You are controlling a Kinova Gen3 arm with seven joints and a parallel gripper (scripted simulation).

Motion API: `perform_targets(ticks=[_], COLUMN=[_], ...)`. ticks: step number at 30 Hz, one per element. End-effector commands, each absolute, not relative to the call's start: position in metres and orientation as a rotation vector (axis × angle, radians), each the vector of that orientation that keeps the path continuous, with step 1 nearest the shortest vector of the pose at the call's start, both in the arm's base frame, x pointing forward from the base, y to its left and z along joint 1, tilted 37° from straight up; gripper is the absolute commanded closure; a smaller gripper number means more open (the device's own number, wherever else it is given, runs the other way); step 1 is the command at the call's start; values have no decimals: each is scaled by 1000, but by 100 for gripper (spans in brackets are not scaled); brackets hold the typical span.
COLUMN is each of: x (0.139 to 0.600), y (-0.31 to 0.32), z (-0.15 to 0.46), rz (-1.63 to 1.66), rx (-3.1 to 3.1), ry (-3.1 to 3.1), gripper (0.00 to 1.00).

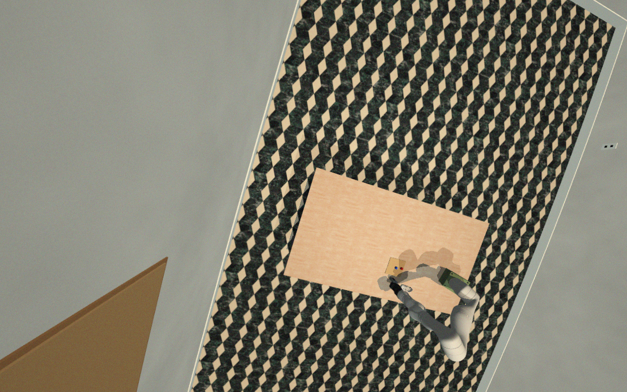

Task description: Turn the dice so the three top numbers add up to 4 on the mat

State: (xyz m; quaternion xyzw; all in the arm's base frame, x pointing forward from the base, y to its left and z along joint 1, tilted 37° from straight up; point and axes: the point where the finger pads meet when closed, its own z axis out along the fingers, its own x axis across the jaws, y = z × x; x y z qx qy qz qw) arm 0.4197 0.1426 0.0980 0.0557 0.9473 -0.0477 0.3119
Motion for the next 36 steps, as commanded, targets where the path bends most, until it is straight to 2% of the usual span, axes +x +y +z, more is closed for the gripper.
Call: perform_targets(ticks=[1,36], x=[420,416], y=[143,144], z=[98,103], rz=[-124,-125], rx=[146,146], ry=[2499,2499], gripper=[66,66])
